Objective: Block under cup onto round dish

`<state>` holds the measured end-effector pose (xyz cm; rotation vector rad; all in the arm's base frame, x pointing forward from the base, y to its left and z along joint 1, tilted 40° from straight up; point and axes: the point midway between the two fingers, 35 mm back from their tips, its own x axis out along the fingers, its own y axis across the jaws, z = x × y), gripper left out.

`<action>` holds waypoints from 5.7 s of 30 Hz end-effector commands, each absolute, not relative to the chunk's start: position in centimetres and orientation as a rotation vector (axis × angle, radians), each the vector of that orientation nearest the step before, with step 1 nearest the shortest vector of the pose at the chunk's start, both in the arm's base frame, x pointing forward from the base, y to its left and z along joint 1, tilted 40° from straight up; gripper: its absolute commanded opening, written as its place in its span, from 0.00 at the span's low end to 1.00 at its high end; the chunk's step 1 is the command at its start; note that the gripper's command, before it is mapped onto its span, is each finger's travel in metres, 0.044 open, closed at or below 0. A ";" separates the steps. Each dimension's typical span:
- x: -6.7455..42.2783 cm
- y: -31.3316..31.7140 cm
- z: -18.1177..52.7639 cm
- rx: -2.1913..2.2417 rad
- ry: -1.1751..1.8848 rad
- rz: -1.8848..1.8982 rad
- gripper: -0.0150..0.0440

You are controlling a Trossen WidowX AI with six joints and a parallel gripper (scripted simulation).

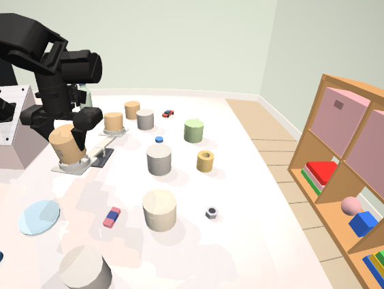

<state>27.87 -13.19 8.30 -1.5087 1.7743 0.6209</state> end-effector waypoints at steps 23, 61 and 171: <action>27.9 -11.0 11.2 -1.518 1.767 0.608 0.25; 27.4 -10.2 12.1 -1.513 1.778 0.617 0.25; 8.9 -28.8 11.4 -1.531 1.786 0.600 0.25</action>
